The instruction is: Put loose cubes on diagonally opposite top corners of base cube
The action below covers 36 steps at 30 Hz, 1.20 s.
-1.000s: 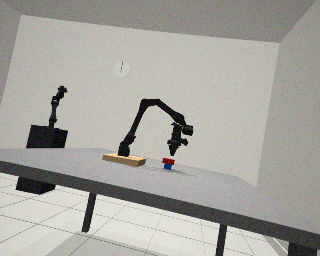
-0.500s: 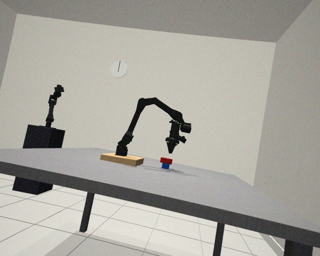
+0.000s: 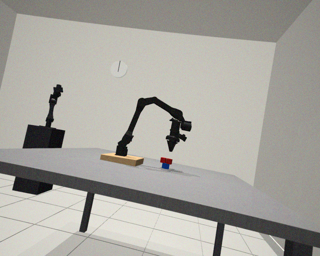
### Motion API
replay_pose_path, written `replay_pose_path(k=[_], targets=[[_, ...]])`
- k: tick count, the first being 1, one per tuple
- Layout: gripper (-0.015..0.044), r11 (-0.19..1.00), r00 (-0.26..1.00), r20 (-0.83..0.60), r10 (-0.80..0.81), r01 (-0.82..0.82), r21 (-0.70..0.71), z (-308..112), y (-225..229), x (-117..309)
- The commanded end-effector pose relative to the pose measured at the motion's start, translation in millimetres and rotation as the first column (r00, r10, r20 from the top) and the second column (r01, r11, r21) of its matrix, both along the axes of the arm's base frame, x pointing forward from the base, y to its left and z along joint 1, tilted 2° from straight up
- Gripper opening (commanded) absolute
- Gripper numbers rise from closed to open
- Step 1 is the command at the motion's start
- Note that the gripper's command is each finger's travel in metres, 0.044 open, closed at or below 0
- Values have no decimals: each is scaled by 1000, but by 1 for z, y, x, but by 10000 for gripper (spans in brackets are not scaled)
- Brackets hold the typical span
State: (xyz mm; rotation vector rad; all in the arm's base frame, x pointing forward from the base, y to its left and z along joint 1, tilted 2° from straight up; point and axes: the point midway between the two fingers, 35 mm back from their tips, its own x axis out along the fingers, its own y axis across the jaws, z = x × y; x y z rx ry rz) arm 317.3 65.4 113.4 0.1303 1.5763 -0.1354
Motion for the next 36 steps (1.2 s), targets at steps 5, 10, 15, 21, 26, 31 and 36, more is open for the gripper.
replay_pose_path(k=[5,10,15,21,26,31,36], targets=[[205,1000,1000,9,0,0,2,4,0,1],[336,1000,1000,3,0,0,1,8,0,1],[400,1000,1000,3,0,0,1,10,0,1],[400,1000,1000,-3,0,0,1,7,10,-3],[400,1000,1000,-5,0,0,7,9,78,-31],[400,1000,1000,-9,0,0,11,11,122,-60],[400,1000,1000,-9,0,0,11,11,122,-60]])
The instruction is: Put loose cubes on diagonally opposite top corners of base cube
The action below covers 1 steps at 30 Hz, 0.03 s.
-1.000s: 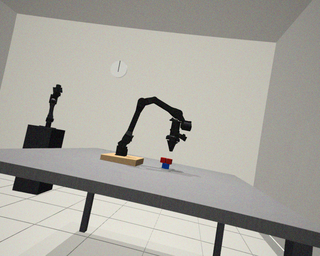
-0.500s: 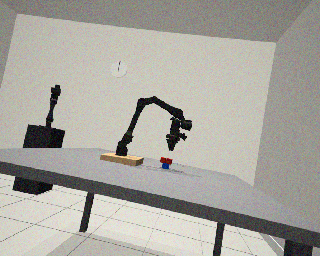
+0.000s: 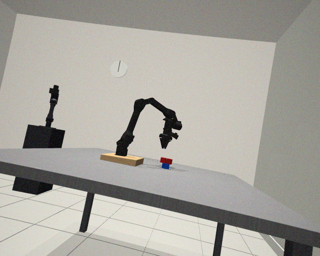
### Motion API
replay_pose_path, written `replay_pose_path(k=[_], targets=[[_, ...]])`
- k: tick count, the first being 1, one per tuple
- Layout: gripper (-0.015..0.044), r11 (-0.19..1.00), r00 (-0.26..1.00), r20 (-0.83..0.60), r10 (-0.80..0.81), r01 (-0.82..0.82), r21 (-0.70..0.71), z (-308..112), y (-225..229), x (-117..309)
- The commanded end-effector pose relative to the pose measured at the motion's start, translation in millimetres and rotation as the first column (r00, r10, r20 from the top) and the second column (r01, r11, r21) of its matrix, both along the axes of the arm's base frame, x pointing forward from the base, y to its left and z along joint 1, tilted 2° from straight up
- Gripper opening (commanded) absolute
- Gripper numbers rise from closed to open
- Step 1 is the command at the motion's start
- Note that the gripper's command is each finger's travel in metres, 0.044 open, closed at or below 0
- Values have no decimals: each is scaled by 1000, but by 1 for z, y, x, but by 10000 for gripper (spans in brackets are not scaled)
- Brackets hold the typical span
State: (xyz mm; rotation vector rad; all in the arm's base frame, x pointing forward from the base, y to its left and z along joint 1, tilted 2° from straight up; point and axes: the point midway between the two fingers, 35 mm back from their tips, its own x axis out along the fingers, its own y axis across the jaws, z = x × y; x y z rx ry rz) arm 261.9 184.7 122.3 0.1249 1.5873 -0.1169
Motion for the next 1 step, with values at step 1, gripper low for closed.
replay_pose_path(k=[1], targets=[[400,1000,1000,1,-15,15,2,2,3,-5]])
